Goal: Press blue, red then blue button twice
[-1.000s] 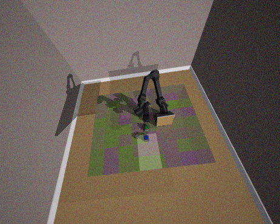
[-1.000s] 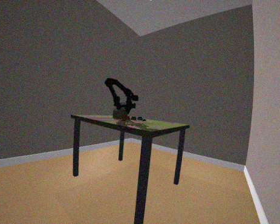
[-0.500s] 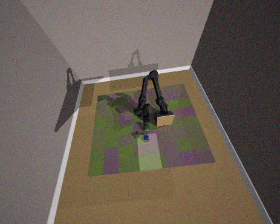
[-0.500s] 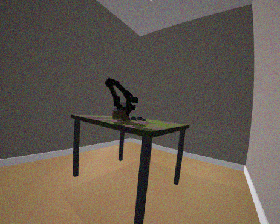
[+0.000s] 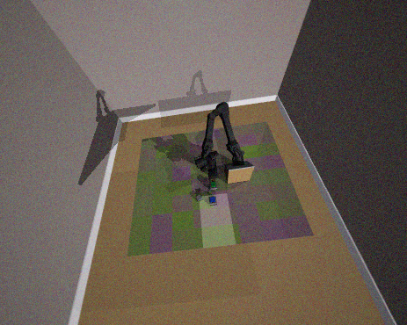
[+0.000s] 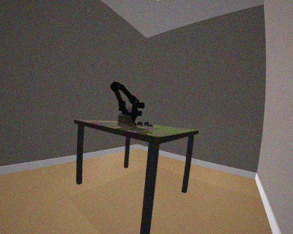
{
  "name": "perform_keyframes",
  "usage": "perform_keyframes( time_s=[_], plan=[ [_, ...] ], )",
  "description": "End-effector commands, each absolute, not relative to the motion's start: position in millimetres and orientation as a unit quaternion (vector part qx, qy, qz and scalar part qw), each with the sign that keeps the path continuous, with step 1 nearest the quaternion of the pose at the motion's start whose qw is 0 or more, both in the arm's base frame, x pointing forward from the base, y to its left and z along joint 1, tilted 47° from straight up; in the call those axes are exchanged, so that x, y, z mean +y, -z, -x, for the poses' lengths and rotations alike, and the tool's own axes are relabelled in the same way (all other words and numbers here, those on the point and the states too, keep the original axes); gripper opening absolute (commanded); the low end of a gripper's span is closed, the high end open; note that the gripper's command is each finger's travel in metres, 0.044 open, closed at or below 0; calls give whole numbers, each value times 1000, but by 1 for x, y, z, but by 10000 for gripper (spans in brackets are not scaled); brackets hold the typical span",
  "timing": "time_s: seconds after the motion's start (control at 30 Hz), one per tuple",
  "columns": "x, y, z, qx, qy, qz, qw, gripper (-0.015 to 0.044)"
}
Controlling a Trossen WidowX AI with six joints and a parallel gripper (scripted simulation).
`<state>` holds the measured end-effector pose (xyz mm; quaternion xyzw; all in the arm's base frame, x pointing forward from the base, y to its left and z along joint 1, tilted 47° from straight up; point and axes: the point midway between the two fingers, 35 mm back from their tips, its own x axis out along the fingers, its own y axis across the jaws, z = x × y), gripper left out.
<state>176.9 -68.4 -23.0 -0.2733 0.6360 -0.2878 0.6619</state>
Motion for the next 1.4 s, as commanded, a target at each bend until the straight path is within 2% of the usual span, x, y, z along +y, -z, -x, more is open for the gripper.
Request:
perform_keyframes(
  time_s=[0.0,0.23,0.57,0.73,0.87,1.03,1.37],
  plan=[
    [-70,24,-175,639,289,277,657,20],
    [-70,24,-175,639,289,277,657,20],
    [-39,-4,-175,640,287,276,657,20],
    [-1,-40,-174,640,287,276,657,20],
    [2,-41,-174,640,287,276,657,20],
    [27,-25,-187,644,280,275,657,20],
    [111,56,-207,650,272,273,655,20]
  ],
)
